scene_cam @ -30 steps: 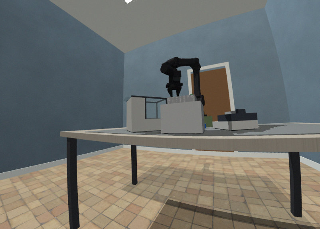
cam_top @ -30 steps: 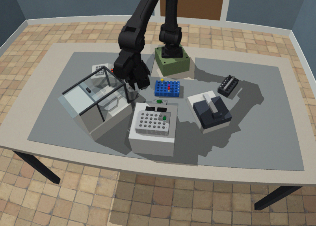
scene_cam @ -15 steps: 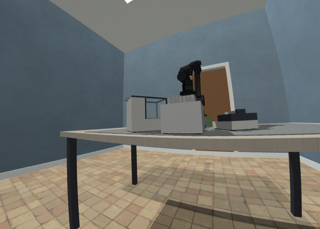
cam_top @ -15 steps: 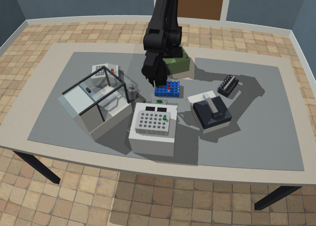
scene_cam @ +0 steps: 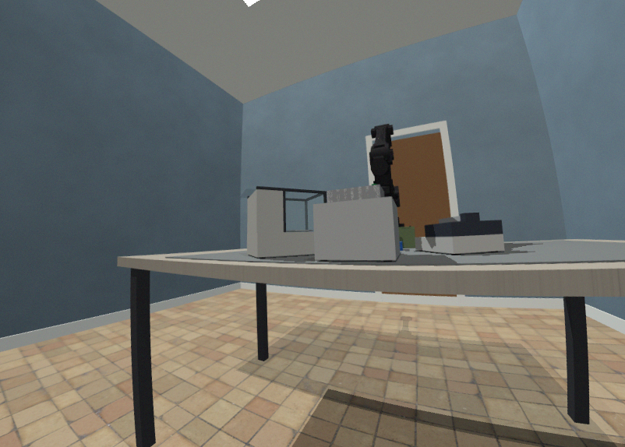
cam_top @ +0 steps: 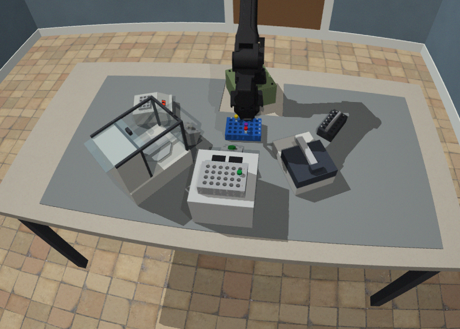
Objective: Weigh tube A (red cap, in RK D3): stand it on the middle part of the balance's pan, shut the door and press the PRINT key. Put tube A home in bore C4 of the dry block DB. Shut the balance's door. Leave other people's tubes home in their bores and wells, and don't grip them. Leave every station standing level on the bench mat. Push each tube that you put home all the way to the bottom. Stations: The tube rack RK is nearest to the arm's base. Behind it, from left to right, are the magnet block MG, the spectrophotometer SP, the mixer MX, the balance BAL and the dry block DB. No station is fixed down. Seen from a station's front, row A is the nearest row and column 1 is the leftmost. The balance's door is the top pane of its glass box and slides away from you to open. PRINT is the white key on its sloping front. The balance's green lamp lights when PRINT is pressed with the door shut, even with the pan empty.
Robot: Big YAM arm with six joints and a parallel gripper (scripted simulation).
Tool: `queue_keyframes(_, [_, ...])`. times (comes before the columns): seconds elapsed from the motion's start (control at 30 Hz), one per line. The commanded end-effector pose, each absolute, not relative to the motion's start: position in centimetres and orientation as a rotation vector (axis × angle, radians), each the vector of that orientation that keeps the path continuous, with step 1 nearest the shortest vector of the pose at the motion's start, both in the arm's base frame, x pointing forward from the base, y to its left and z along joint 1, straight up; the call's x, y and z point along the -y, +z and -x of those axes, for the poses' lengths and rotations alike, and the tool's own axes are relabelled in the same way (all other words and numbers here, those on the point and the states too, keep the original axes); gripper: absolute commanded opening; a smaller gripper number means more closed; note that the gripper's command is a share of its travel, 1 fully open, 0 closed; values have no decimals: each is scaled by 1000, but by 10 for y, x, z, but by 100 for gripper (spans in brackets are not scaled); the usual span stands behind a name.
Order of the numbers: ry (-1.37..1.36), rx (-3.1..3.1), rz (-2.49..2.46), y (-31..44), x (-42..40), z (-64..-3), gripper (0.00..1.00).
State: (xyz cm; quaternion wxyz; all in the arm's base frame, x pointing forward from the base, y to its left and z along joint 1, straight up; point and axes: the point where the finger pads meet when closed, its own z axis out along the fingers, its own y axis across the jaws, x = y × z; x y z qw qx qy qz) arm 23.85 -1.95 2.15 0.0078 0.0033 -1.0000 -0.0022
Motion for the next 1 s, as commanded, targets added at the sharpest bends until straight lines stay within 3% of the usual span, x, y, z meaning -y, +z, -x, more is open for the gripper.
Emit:
queue_keyframes(0.0, [9,3169,104,23,14,-242,36])
queue_keyframes(0.07, [12,3207,130,36,20,-265,36])
queue_keyframes(0.97, [5,3169,104,28,20,-251,36])
